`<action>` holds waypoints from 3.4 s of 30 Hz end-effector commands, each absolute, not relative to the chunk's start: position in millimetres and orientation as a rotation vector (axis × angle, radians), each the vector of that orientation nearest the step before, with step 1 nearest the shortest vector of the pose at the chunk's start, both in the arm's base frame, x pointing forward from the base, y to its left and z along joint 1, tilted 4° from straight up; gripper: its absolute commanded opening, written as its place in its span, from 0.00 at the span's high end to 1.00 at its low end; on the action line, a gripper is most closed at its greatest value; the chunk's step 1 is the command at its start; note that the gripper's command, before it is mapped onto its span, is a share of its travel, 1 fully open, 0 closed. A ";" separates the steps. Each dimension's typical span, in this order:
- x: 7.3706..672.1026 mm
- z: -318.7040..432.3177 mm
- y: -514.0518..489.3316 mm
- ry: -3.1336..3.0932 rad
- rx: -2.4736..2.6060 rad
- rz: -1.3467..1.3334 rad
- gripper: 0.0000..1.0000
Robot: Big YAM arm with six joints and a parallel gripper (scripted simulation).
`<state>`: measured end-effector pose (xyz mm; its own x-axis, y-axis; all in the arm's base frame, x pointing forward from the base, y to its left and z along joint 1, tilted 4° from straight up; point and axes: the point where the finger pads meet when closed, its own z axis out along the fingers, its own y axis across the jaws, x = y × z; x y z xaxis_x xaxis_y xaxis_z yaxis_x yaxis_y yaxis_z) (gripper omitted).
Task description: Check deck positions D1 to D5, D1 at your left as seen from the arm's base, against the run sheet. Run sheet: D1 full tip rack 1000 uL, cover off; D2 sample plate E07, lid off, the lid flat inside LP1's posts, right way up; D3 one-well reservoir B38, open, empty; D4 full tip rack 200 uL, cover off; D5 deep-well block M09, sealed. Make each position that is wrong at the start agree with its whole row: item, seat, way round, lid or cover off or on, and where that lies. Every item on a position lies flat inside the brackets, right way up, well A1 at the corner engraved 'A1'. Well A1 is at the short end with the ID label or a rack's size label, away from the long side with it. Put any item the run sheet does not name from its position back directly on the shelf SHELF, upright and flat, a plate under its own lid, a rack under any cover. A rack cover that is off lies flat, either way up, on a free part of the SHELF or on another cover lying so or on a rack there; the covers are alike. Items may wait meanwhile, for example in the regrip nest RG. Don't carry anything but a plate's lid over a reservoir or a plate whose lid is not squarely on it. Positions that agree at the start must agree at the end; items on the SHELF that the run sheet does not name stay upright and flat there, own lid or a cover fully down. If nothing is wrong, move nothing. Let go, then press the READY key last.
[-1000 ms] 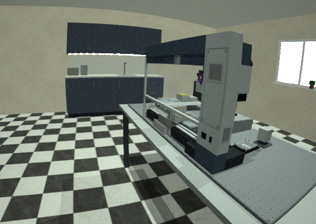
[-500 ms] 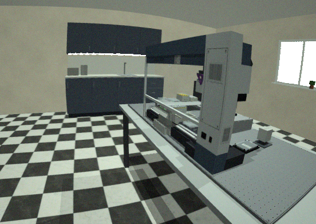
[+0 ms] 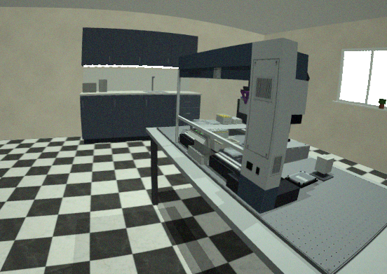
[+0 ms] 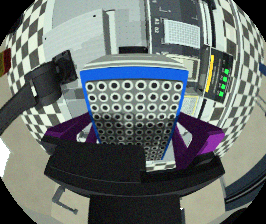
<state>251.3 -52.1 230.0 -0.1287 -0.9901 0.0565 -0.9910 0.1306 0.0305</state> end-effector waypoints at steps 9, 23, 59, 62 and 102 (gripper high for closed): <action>255.2 216.8 -55.2 -2.325 2.039 0.036 1.00; 254.2 197.2 -56.5 -2.326 2.038 0.038 1.00; 252.2 142.0 -59.1 -2.321 2.036 0.029 1.00; 251.9 137.7 -59.0 -2.322 2.038 0.032 1.00; 249.6 76.8 -62.4 -2.320 2.036 0.029 1.00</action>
<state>243.2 -58.9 77.7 -0.1272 -0.9904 0.0548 -0.9907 0.1296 0.0422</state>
